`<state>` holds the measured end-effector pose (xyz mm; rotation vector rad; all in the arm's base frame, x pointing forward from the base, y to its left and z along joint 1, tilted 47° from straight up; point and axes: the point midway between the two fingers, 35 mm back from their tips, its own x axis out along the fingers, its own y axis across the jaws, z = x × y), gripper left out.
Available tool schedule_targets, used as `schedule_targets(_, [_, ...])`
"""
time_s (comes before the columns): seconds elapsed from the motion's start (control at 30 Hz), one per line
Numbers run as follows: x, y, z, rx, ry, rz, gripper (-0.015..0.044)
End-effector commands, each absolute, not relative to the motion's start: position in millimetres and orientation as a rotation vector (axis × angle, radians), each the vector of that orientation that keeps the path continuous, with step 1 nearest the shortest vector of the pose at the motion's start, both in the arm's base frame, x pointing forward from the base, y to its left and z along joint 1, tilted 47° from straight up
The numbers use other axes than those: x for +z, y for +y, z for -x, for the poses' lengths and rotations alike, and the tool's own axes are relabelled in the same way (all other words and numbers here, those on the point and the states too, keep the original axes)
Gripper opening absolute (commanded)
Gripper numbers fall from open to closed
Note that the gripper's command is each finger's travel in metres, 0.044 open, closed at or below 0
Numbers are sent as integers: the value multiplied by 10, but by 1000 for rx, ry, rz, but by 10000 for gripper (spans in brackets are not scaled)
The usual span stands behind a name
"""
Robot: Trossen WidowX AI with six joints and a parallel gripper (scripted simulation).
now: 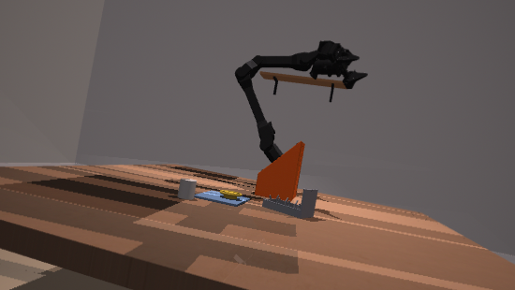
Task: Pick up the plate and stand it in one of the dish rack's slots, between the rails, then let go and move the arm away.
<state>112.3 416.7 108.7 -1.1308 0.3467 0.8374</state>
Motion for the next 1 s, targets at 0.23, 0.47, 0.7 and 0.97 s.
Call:
schedule_targets(0.23, [984,3580,-2018,569,609,1032,400])
schedule_targets(0.47, [955,3194,-2385,430,727,976,400])
schedule_targets(0.7, [980,2595,-2799,232,861,919,400])
schedule_targets(0.97, [966,1865,-3107,0,1029,844,400])
